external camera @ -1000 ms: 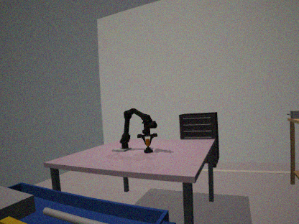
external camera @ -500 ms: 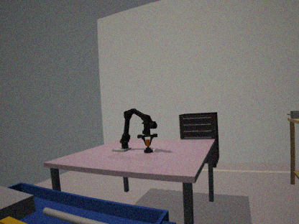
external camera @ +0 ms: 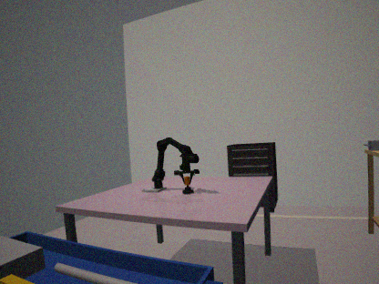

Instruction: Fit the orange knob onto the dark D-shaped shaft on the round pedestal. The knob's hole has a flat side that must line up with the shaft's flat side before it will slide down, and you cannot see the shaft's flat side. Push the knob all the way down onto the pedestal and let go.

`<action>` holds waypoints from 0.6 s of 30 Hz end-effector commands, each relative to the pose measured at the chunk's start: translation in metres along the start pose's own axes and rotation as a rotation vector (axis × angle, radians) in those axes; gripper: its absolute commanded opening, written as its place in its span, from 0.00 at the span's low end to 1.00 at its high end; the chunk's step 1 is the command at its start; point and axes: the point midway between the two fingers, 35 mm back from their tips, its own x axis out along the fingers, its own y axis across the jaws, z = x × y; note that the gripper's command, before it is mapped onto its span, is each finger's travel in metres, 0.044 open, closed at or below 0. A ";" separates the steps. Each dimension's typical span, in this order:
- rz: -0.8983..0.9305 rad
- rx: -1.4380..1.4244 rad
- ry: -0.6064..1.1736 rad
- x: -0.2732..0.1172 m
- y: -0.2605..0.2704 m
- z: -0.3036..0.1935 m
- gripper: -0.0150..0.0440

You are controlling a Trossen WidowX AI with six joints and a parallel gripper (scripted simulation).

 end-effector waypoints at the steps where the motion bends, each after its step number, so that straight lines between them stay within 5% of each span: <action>1: -0.006 -0.119 0.007 -0.005 -0.001 -0.001 0.25; 18: -0.006 -0.130 0.008 0.000 -0.003 -0.003 0.25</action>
